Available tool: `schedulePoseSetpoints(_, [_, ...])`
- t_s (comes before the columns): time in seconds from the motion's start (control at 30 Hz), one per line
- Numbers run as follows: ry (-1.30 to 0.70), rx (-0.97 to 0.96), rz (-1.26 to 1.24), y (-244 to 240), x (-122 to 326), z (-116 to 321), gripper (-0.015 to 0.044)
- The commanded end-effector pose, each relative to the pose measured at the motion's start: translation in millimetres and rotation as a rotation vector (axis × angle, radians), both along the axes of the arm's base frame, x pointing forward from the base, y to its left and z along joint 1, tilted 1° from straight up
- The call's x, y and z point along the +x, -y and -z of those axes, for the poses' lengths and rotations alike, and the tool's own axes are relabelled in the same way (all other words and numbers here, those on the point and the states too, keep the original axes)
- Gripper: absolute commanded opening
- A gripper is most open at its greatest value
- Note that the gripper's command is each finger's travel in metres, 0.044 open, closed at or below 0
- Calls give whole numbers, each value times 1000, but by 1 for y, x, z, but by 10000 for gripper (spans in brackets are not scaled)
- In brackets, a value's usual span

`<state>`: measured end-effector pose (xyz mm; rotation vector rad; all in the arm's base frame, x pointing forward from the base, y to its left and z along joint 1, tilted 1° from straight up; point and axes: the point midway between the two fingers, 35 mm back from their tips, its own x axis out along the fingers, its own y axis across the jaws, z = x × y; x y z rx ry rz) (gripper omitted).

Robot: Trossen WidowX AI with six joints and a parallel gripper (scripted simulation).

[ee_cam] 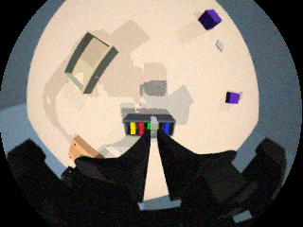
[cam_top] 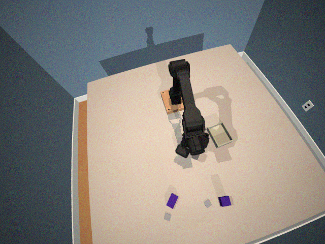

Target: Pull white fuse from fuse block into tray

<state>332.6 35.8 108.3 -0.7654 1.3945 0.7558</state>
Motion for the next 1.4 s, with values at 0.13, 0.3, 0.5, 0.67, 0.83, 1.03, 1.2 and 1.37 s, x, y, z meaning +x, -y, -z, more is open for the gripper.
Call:
schedulePoseSetpoints(0.13, [-4,9,1,-46,-3,-1,0])
schedulePoseSetpoints(0.3, [-5,12,1,-75,-8,-1,0])
schedulePoseSetpoints(0.5, [-6,15,1,-110,-18,-2,0])
schedulePoseSetpoints(0.67, [-7,19,1,-139,-29,-3,0])
schedulePoseSetpoints(0.83, [-9,22,1,-166,-42,-3,0])
schedulePoseSetpoints(1.03, [-11,25,1,-197,-61,-4,0])
schedulePoseSetpoints(1.2, [-11,26,1,-201,-64,-3,0])
schedulePoseSetpoints(1.37, [-11,26,1,-201,-63,5,0])
